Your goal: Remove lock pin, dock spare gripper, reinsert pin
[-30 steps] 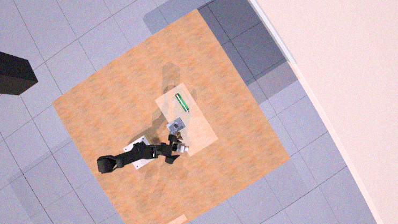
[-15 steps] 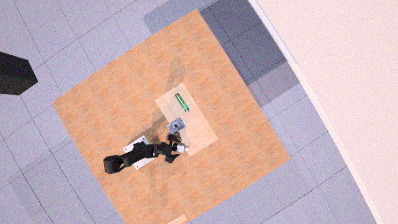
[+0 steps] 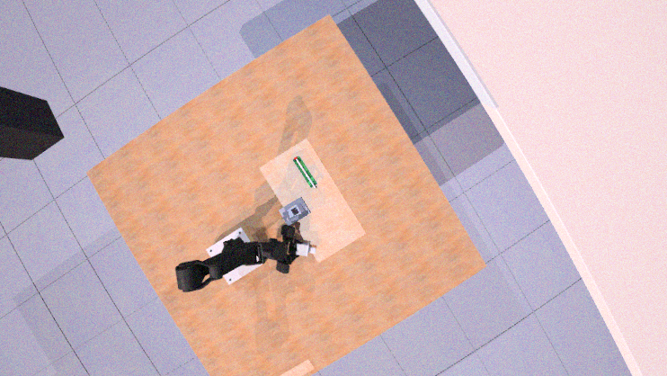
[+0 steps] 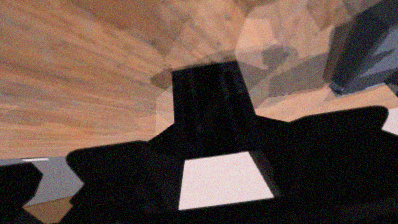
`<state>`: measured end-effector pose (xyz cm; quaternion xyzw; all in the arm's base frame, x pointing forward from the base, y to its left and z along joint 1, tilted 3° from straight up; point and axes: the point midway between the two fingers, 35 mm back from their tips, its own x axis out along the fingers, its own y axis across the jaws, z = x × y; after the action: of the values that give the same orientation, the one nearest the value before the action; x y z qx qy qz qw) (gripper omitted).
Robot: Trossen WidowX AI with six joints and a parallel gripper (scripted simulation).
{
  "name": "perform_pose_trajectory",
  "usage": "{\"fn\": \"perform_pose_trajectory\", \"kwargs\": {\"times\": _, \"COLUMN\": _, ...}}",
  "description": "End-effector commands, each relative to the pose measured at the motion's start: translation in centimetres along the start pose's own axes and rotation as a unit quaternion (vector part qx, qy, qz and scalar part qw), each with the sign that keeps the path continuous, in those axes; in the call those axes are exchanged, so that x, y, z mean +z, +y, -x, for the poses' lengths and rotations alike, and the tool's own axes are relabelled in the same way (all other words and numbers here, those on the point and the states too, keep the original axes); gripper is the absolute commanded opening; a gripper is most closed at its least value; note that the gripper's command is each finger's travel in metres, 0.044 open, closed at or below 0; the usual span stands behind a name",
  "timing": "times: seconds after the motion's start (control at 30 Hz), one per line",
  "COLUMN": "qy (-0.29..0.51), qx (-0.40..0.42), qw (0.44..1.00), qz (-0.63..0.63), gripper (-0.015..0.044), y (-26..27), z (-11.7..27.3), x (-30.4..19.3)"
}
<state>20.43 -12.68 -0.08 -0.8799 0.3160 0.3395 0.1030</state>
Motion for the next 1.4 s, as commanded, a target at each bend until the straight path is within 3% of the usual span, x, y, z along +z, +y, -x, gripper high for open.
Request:
{"fn": "perform_pose_trajectory", "kwargs": {"times": 0.0, "qy": -0.001, "qx": -0.002, "qw": 1.000, "qz": 0.003, "gripper": 0.0177, "y": 0.0, "z": 0.0, "x": 0.1}}
{"fn": "perform_pose_trajectory", "kwargs": {"times": 0.13, "qy": -0.001, "qx": -0.002, "qw": 1.000, "qz": 0.004, "gripper": 0.0150, "y": 0.0, "z": 0.0, "x": 0.1}}
{"fn": "perform_pose_trajectory", "kwargs": {"times": 0.33, "qy": 0.000, "qx": -0.002, "qw": 1.000, "qz": 0.003, "gripper": 0.0000, "y": -0.1, "z": 0.1, "x": -0.5}}
{"fn": "perform_pose_trajectory", "kwargs": {"times": 1.37, "qy": 0.000, "qx": -0.002, "qw": 1.000, "qz": 0.003, "gripper": 0.0000, "y": -0.5, "z": 5.4, "x": -7.3}}
